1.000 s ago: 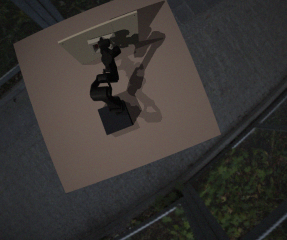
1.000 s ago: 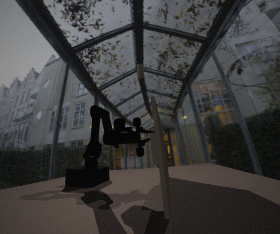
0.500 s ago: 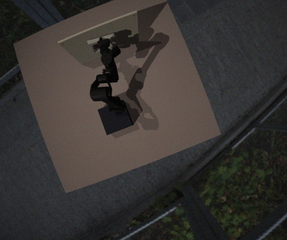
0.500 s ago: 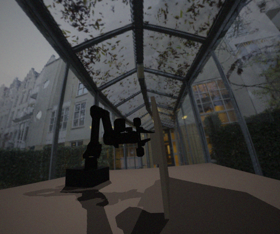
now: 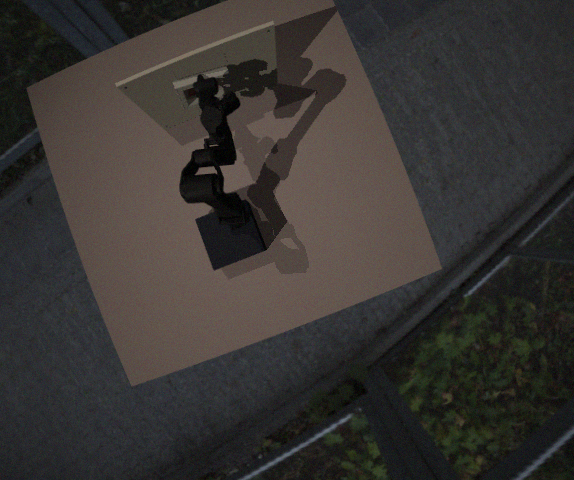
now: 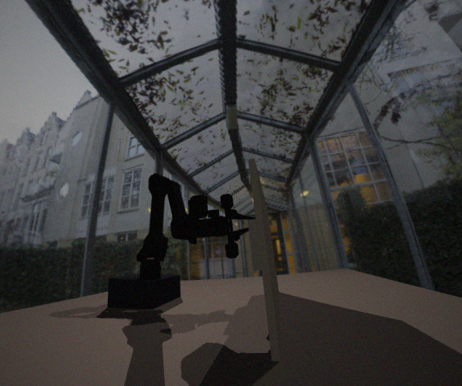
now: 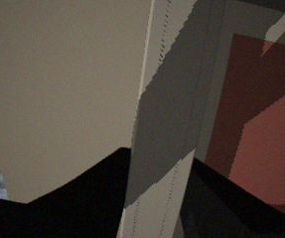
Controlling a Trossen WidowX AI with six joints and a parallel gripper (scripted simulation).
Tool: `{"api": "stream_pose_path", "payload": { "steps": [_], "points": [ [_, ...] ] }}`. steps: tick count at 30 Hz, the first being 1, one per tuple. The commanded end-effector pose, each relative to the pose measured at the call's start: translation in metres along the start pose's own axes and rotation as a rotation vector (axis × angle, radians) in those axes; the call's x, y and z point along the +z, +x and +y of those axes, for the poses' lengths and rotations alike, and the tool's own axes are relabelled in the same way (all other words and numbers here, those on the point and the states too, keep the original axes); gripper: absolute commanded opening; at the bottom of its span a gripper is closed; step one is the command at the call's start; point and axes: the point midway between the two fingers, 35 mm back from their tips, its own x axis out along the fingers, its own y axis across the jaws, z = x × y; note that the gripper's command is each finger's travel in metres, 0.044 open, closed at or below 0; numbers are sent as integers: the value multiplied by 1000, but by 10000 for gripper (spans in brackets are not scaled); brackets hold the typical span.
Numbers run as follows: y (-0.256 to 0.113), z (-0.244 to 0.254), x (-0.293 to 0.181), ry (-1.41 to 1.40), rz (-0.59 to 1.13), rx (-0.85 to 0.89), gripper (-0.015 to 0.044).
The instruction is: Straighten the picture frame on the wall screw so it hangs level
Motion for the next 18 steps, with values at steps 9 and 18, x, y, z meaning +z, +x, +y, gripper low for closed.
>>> {"api": "stream_pose_path", "payload": {
  "steps": [9, 18],
  "points": [
    [-1, 3, 0, -9, -3, 10, 0],
    [-1, 2, 0, -9, -3, 10, 0]
  ]
}}
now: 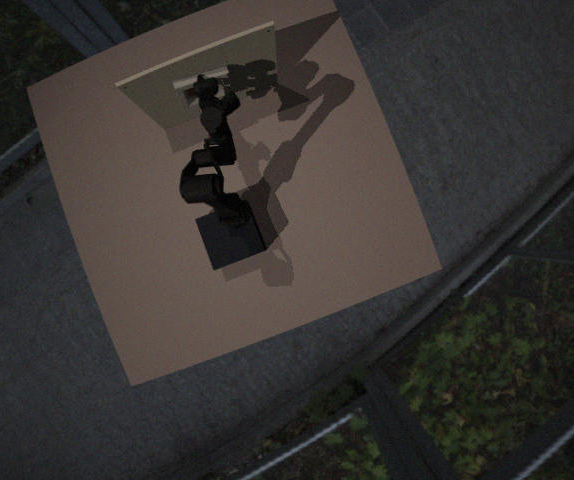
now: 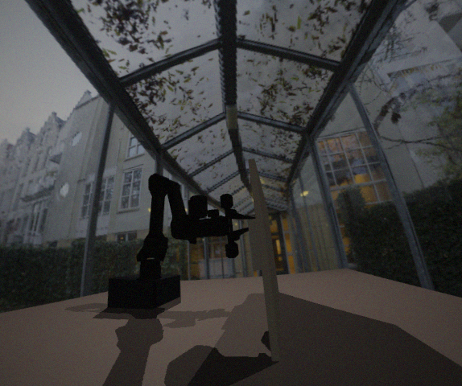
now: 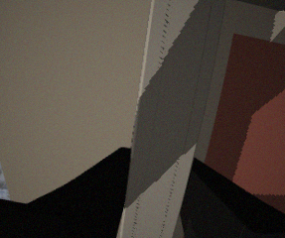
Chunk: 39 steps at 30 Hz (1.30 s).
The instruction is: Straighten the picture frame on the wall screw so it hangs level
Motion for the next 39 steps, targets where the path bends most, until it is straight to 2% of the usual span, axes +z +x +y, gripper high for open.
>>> {"api": "stream_pose_path", "payload": {
  "steps": [1, 39],
  "points": [
    [0, 1, 0, -8, -1, 7, 0],
    [0, -9, 0, -8, -1, 7, 0]
  ]
}}
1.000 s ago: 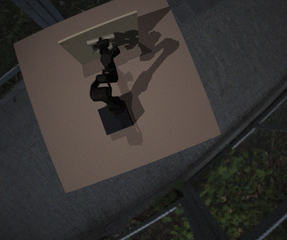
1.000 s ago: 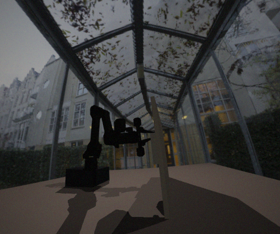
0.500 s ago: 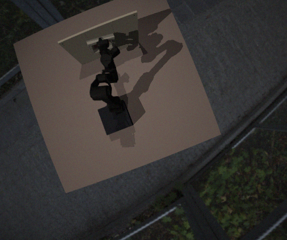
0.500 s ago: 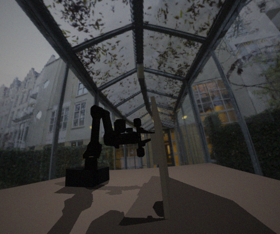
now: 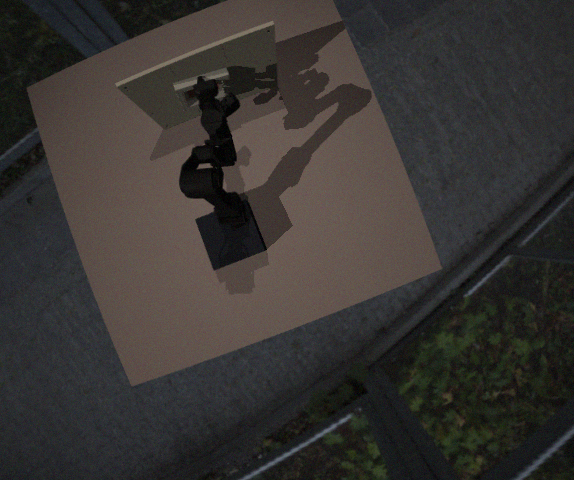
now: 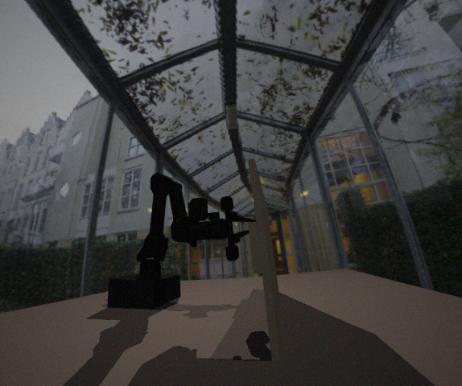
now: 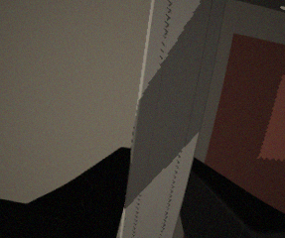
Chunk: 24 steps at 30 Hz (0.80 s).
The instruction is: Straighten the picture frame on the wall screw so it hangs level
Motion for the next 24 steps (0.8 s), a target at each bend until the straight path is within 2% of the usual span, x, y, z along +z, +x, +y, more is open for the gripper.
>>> {"api": "stream_pose_path", "payload": {
  "steps": [1, 24],
  "points": [
    [0, -2, 0, -7, -4, 3, 0],
    [0, -3, 0, -6, -1, 2, 0]
  ]
}}
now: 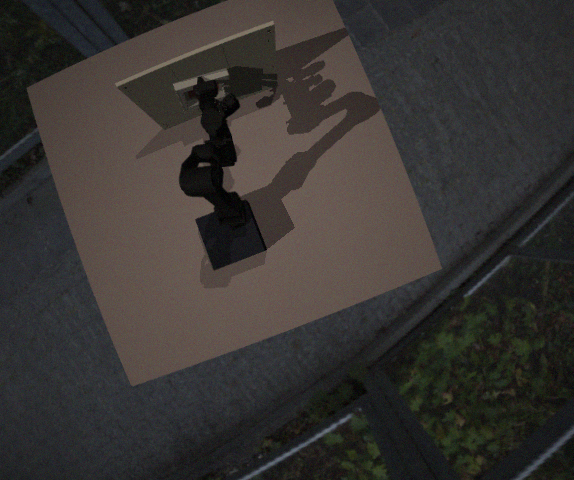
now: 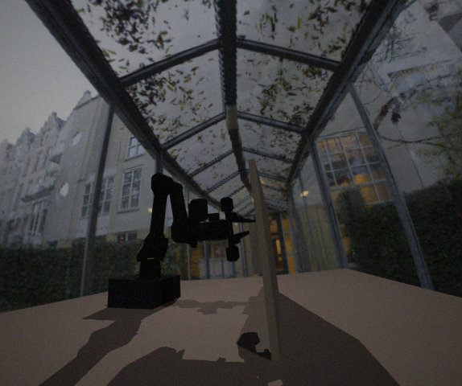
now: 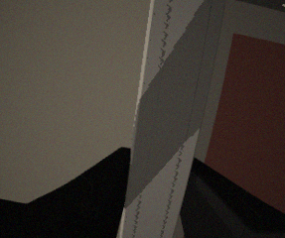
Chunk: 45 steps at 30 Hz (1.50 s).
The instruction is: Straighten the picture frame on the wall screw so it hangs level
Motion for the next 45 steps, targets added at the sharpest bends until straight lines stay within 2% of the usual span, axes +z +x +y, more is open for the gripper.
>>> {"api": "stream_pose_path", "payload": {
  "steps": [1, 28, 38, 42, 45],
  "points": [
    [0, 0, 0, -5, 0, 0, 0],
    [0, -3, 0, -176, 0, 0, 0],
    [0, -2, 0, -152, 1, -1, 260],
    [-1, -2, 0, -150, 1, -2, 260],
    [-23, 3, 2, -124, -6, -9, 260]
  ]
}}
